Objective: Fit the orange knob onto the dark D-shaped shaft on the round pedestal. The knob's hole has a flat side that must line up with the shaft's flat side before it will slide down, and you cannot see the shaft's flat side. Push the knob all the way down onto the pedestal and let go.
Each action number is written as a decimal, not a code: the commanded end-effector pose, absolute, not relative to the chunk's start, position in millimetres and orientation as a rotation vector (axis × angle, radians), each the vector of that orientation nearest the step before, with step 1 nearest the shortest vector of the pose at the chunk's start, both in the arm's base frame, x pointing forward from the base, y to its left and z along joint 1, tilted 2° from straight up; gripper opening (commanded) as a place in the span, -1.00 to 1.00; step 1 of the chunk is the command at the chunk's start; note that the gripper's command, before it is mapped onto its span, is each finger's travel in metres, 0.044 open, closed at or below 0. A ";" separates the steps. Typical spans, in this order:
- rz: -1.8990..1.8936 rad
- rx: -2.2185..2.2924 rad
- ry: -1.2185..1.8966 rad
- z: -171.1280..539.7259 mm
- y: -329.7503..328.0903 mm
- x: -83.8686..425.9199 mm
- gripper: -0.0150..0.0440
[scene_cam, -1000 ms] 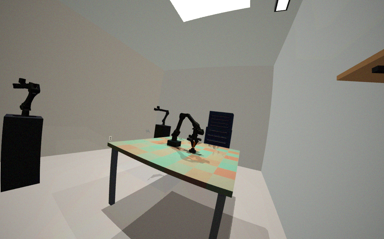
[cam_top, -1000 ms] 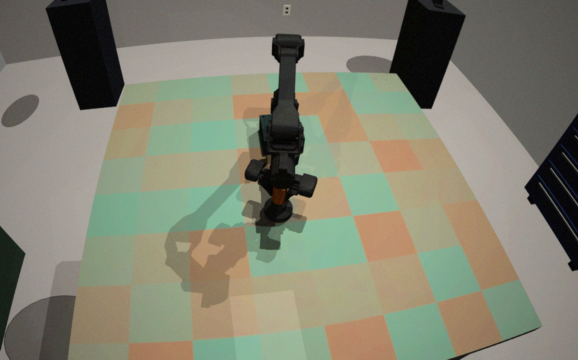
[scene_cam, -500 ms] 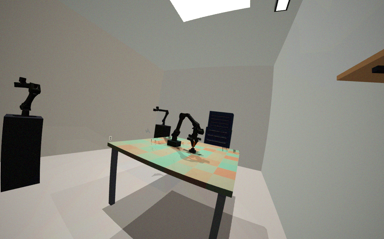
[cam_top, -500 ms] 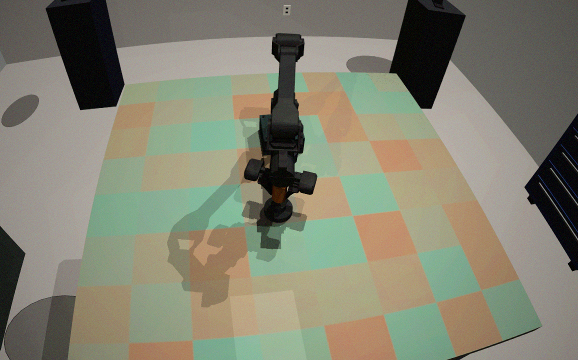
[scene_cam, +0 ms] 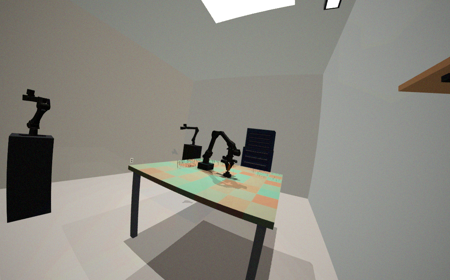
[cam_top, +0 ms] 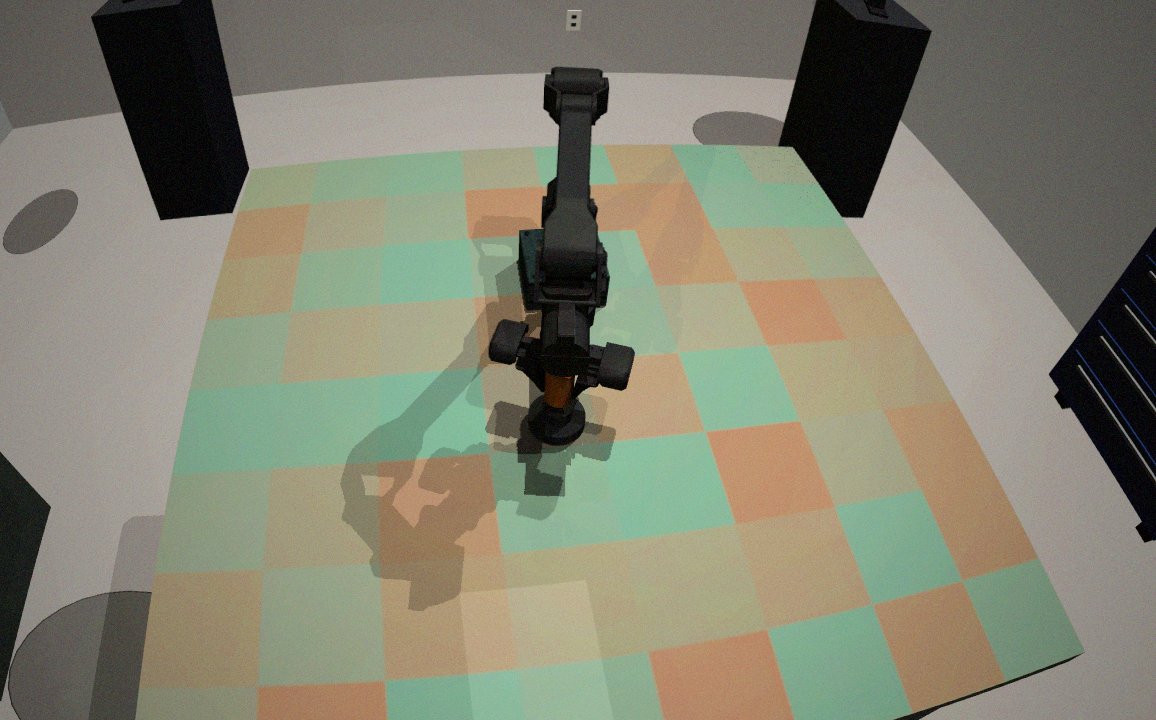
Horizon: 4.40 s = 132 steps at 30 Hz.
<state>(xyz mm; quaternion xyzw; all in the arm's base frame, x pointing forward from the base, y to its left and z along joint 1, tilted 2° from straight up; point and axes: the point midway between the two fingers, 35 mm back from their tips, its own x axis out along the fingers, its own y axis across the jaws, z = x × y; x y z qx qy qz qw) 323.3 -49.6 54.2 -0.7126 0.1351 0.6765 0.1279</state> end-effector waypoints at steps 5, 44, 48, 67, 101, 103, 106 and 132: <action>1.966 -2.082 0.390 51.9 -50.4 324.2 -0.49; 1.950 -2.065 0.415 49.6 -50.7 323.8 -0.49; 1.972 -2.088 0.381 49.5 -50.8 323.6 -0.49; 1.918 -2.032 0.461 39.6 -52.0 322.4 -0.49; 1.926 -2.041 0.449 40.0 -52.4 322.8 -0.49; 1.919 -2.033 0.460 37.7 -52.6 322.9 -0.49; 1.914 -2.029 0.467 37.1 -53.0 322.7 -0.49; 1.962 -2.078 0.397 38.4 -53.4 322.2 -0.49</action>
